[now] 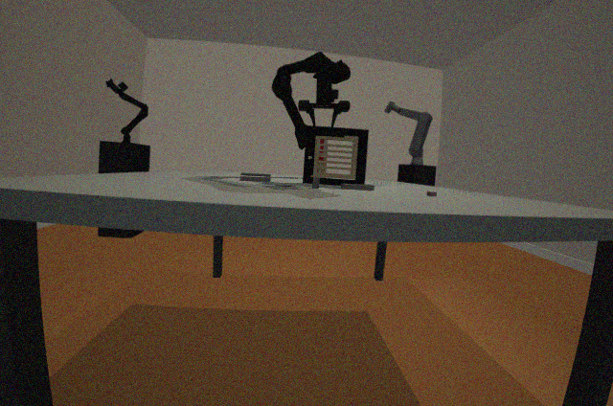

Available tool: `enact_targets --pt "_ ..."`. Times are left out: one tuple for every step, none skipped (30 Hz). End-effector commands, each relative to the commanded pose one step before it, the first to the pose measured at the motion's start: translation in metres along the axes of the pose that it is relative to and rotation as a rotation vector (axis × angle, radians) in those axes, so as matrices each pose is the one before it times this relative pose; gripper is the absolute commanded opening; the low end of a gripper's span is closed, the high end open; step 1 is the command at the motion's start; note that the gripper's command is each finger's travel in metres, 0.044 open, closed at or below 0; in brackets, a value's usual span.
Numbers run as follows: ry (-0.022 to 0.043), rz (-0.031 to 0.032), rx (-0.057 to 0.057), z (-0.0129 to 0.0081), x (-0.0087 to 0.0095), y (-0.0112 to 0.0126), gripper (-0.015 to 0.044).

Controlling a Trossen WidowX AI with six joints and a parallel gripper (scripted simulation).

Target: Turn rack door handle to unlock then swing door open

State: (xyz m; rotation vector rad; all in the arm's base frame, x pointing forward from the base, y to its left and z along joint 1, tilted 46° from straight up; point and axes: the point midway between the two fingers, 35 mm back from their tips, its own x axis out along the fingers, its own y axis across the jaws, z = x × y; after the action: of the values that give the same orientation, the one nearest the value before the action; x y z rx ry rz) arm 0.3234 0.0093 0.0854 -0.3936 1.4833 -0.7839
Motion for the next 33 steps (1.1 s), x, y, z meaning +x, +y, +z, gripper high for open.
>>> enact_targets --pt "0.00667 -0.04462 -0.0177 0.00028 -0.00137 0.00013 0.0296" --pt "0.00000 0.00000 0.0000 0.00000 0.00000 0.00000 0.0296" --pt "-0.00001 0.00003 0.0000 0.00003 0.00027 0.00002 0.0296" --pt "-0.00002 0.00008 0.0000 0.00010 0.00082 0.00005 0.0296" --pt "-0.00004 0.00013 0.0000 0.00016 0.00137 0.00007 0.0296" --pt "-0.00005 0.00014 0.0000 0.00018 0.00164 0.00008 0.0296" --pt "-0.00005 0.00013 0.0000 0.00017 0.00164 0.00008 0.0296" --pt "-0.00005 0.00012 0.0000 0.00016 0.00164 0.00007 0.0296" --pt "-0.00005 0.00011 0.0000 0.00015 0.00164 0.00007 0.0296" --pt "-0.00005 0.00010 0.0000 0.00014 0.00164 0.00006 0.0296" --pt "-0.00005 0.00009 0.0000 0.00013 0.00164 0.00006 0.0296" --pt "-0.00004 0.00008 0.0000 0.00013 0.00164 0.00005 0.0296" --pt "0.00043 0.00026 -0.0006 0.00003 0.00166 0.00005 0.0296" --pt "0.00043 0.00025 -0.0006 0.00002 0.00166 0.00005 0.0296" --pt "0.00043 0.00025 -0.0006 0.00002 0.00166 0.00004 0.0296" --pt "0.00043 0.00024 -0.0006 0.00001 0.00166 0.00004 0.0296" --pt "0.00043 0.00023 -0.0006 0.00000 0.00166 0.00003 0.0296" --pt "0.00043 0.00023 -0.0006 -0.00001 0.00166 0.00003 0.0296" --pt "0.00042 0.00022 -0.0006 -0.00002 0.00166 0.00002 0.0296" --pt "0.00042 0.00021 -0.0006 -0.00003 0.00166 0.00002 0.0296" --pt "0.00040 0.00020 -0.0006 -0.00003 0.00165 0.00001 0.0296" --pt "0.00027 0.00013 -0.0004 -0.00001 0.00165 0.00001 0.0296" --pt "-0.00021 -0.00007 0.0003 0.00007 0.00163 -0.00001 0.0296" --pt "-0.00020 -0.00008 0.0003 0.00006 0.00163 -0.00002 0.0296" --pt "-0.00020 -0.00009 0.0003 0.00005 0.00163 -0.00002 0.0296" --pt "-0.00020 -0.00010 0.0003 0.00004 0.00163 -0.00003 0.0296" --pt "-0.00020 -0.00011 0.0003 0.00003 0.00163 -0.00003 0.0296" --pt "-0.00020 -0.00013 0.0003 0.00002 0.00162 -0.00004 0.0296" --pt "-0.00019 -0.00014 0.0003 0.00001 0.00162 -0.00004 0.0296" --pt "-0.00019 -0.00015 0.0003 0.00000 0.00162 -0.00005 0.0296" --pt "-0.00019 -0.00016 0.0003 -0.00001 0.00162 -0.00005 0.0296" --pt "-0.00019 -0.00017 0.0003 -0.00002 0.00162 -0.00005 0.0296" --pt "-0.00021 -0.00021 0.0003 -0.00003 0.00161 -0.00006 0.0296"
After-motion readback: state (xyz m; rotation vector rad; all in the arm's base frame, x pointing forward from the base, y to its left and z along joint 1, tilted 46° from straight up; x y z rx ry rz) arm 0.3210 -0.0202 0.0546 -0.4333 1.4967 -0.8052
